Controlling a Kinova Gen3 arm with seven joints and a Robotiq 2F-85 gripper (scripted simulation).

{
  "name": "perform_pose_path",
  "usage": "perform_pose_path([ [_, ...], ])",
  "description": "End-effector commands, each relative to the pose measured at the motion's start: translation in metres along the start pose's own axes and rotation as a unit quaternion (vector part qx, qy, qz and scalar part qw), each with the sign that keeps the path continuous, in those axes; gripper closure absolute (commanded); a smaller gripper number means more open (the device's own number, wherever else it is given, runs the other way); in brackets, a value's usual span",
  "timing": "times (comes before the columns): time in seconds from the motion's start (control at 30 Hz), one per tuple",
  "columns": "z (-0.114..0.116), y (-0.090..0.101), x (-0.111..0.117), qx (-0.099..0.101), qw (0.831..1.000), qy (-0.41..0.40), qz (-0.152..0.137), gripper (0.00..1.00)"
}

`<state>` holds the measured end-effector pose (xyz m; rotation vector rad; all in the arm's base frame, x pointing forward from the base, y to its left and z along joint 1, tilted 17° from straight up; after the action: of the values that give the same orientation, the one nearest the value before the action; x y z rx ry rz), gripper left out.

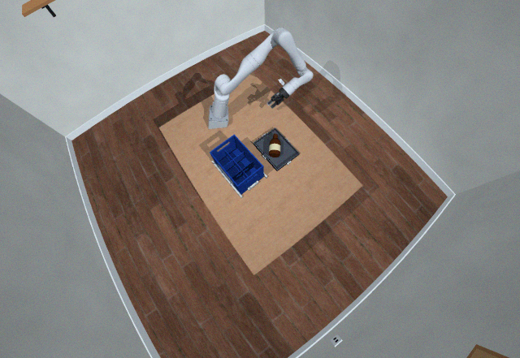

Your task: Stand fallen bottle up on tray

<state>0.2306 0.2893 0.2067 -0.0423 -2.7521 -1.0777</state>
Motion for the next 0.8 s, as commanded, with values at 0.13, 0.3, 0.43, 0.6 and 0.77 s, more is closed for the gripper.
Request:
perform_pose_path([
  [0.13,-0.053,-0.011,-0.030,-0.137,0.989,-0.049,0.038,0.00],
  [0.3,-0.076,-0.021,-0.044,-0.220,0.971,-0.084,0.047,0.00],
  [0.43,-0.099,-0.030,-0.058,-0.295,0.946,-0.125,0.049,0.00],
  [0.6,-0.132,-0.042,-0.073,-0.380,0.905,-0.186,0.041,0.00],
  [0.77,-0.155,-0.052,-0.081,-0.428,0.873,-0.230,0.032,0.00],
])
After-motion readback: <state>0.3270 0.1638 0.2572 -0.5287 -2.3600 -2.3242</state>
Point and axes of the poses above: the point where the finger pads meet when closed, its own y axis back along the fingers, its own z axis across the jaws, x = y × z, the point moved 8 cm from there along y, back along the fingers, and after that the axes turned 13 degrees about y, right-handed, at the moved point
